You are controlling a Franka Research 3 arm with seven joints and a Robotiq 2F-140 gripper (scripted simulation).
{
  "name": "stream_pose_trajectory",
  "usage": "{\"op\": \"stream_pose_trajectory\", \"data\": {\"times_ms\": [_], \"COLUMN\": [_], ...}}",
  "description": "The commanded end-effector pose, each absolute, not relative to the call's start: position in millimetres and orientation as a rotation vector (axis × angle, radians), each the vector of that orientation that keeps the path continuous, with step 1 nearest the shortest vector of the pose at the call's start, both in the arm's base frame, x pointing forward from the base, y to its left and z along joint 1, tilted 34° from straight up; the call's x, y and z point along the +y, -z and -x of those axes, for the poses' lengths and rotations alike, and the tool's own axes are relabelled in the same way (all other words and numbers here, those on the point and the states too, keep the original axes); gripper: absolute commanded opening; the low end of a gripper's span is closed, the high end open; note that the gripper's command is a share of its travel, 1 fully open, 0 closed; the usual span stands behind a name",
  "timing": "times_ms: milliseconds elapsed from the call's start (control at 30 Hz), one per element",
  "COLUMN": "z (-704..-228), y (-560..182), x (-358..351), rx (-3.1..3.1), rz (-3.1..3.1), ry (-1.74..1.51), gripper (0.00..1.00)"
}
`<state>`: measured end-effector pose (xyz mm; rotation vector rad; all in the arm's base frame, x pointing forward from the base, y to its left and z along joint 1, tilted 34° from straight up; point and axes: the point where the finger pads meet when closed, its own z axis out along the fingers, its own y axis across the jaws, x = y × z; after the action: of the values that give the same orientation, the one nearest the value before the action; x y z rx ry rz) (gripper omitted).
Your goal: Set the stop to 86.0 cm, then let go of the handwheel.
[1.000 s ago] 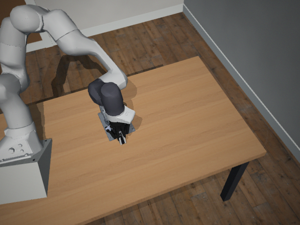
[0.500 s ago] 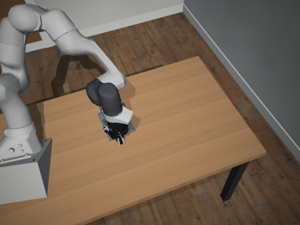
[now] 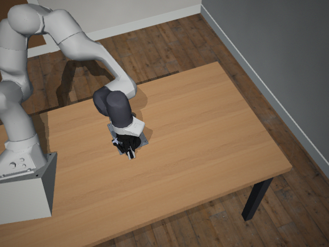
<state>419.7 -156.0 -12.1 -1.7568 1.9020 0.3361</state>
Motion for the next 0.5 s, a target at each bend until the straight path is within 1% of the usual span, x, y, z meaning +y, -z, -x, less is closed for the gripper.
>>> {"op": "stream_pose_trajectory", "data": {"times_ms": [0,467], "z": [-415.5,-413.3], "y": [11.2,10.1], "x": [-156.2,-156.9], "rx": [1.895,1.895], "rz": [1.761,1.761], "ry": [-0.341,-0.341], "gripper": [0.04,0.04]}}
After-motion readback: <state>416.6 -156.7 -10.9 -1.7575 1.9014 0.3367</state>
